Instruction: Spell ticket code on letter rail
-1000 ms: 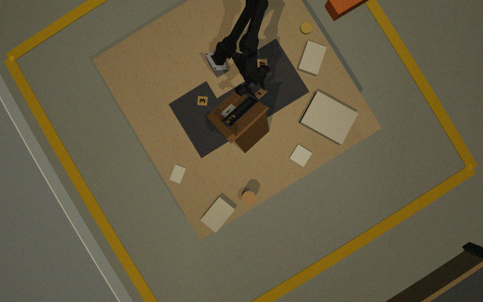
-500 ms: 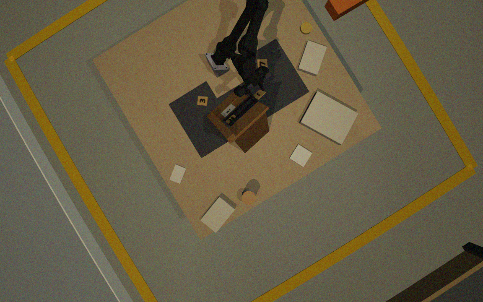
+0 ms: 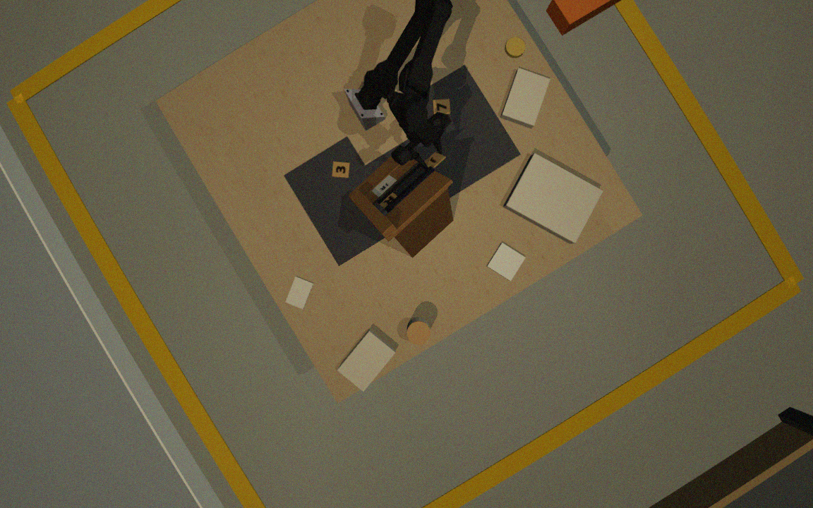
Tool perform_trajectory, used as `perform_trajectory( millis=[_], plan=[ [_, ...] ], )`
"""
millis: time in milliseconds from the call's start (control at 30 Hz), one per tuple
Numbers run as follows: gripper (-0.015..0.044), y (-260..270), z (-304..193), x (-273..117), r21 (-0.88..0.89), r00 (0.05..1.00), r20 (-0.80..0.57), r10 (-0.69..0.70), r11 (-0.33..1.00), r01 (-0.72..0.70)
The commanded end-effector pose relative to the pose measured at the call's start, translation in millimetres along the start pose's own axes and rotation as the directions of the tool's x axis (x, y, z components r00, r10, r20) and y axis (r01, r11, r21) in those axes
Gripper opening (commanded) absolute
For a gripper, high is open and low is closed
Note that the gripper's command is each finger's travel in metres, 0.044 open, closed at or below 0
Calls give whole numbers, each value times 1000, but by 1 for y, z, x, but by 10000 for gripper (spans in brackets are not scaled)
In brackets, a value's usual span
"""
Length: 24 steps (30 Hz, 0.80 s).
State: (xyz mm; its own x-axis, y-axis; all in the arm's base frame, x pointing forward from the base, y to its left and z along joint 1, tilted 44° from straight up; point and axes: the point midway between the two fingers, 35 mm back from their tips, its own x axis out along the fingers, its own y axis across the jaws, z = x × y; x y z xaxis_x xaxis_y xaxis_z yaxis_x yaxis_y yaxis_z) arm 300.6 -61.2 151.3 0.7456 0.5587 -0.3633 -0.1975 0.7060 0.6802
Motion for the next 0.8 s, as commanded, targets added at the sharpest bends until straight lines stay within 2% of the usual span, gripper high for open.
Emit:
perform_trajectory(
  millis=[0, 767],
  plan=[
    [0, -1, 1, 0, -8, 1000, 3, 4, 1000, -4],
    [0, -13, 2, 0, -9, 1000, 3, 4, 1000, -4]
  ],
)
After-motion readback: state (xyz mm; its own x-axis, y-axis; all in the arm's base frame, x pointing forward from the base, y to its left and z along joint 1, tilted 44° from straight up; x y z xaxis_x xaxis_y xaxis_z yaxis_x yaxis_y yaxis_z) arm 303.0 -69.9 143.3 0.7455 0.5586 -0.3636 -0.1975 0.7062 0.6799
